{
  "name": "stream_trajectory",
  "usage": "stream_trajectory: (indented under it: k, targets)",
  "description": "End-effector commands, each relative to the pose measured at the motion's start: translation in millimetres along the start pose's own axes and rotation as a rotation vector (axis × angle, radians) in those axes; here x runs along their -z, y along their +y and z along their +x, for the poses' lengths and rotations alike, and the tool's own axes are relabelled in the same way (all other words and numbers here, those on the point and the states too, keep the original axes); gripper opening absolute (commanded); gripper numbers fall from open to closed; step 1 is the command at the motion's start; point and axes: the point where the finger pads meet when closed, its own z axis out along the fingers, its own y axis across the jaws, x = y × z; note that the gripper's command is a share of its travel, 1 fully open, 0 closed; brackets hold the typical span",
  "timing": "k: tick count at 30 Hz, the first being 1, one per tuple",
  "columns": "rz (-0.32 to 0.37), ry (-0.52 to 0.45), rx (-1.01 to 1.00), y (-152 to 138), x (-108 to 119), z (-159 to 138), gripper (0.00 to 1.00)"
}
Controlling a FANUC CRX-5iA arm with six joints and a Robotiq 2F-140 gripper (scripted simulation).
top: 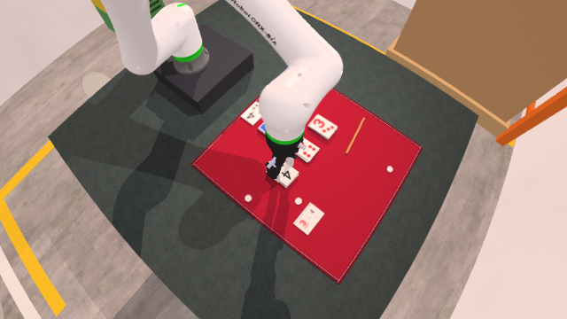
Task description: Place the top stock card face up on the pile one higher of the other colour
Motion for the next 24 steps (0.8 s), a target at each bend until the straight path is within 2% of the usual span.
stream_trajectory:
  k: [1,2,24]
  targets:
    - [0.0,0.0,0.0,0.0,0.2,-0.2,0.41]
    - [0.0,0.0,0.0,0.0,0.2,-0.2,0.5]
    - [0.0,0.0,0.0,0.0,0.2,-0.2,0.5]
